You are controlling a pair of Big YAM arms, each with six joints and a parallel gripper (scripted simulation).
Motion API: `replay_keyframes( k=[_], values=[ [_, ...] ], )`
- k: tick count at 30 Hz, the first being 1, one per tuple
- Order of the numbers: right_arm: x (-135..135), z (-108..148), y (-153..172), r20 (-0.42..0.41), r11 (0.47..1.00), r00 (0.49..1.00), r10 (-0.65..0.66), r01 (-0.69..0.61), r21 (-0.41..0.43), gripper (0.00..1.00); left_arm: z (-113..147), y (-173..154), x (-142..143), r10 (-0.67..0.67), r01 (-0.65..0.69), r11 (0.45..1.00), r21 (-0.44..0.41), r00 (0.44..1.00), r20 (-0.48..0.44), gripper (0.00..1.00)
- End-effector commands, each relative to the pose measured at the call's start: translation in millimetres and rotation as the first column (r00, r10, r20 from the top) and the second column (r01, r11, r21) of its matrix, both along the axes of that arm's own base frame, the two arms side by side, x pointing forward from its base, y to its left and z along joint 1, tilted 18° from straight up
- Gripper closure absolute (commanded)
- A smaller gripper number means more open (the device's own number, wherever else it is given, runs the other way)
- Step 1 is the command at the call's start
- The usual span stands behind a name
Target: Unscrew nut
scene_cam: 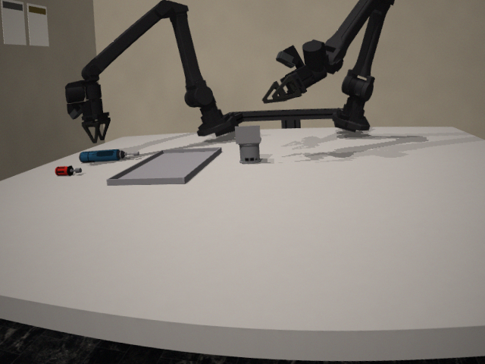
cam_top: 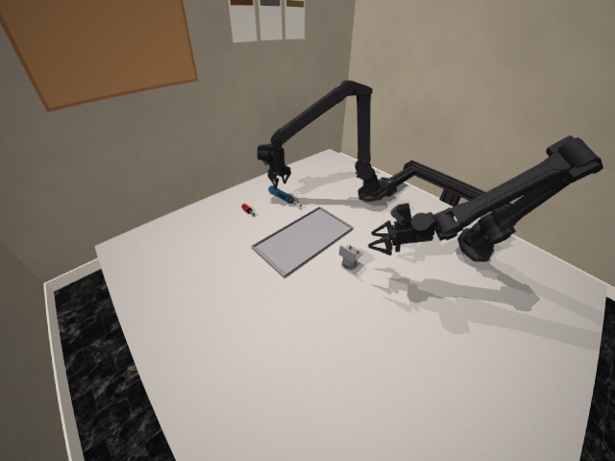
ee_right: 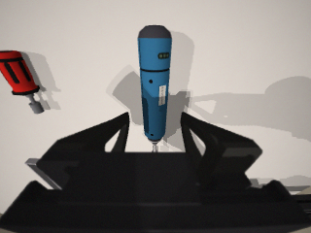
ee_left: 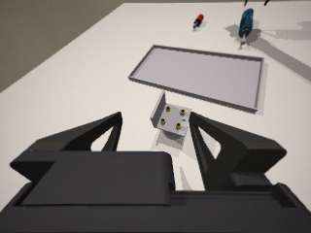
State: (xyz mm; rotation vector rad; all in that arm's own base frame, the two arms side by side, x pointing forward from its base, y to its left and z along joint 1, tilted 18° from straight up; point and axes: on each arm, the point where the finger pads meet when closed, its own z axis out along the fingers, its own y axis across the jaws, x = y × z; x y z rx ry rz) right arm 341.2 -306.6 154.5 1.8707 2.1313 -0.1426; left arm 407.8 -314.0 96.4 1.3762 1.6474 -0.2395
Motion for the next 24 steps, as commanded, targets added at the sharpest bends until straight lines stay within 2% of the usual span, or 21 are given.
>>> replay_keyframes(
  k=[1, 10, 12, 13, 15, 16, 24],
  values=[
    [19, 31, -12, 0.063, 0.998, 0.998, 0.017, -0.013, -0.054, 0.35, -3, -10, -8, 0.000, -0.002, 0.998, -0.064, 1.000, -0.024, 0.14],
    [19, 31, -12, 0.063, 0.998, 0.998, 0.017, -0.013, -0.054, 0.35, 5, -26, -26, -0.020, 0.007, 0.973, -0.231, 0.998, -0.056, 0.14],
    [19, 31, -12, 0.063, 0.998, 0.998, 0.017, -0.013, -0.054, 0.35, 5, -21, -21, -0.003, -0.010, 0.973, -0.229, 0.998, -0.055, 0.14],
    [19, 31, -12, 0.063, 0.998, 0.998, 0.017, -0.013, -0.054, 0.35, 21, -25, -14, -0.008, 0.002, 0.971, -0.237, 1.000, -0.027, 0.14],
    [19, 31, -12, 0.063, 0.998, 0.998, 0.017, -0.013, -0.054, 0.35, 21, -25, -14, -0.008, 0.002, 0.971, -0.237, 1.000, -0.027, 0.14],
    [19, 31, -12, 0.063, 0.998, 0.998, 0.017, -0.013, -0.054, 0.35, 3, -15, -16, 0.009, -0.022, 0.973, -0.230, 0.998, -0.056, 0.14],
    [19, 31, -12, 0.063, 0.998, 0.998, 0.017, -0.013, -0.054, 0.35, -16, -9, -14, 0.004, -0.015, 0.974, -0.225, 0.999, -0.049, 0.14]
  ],
)
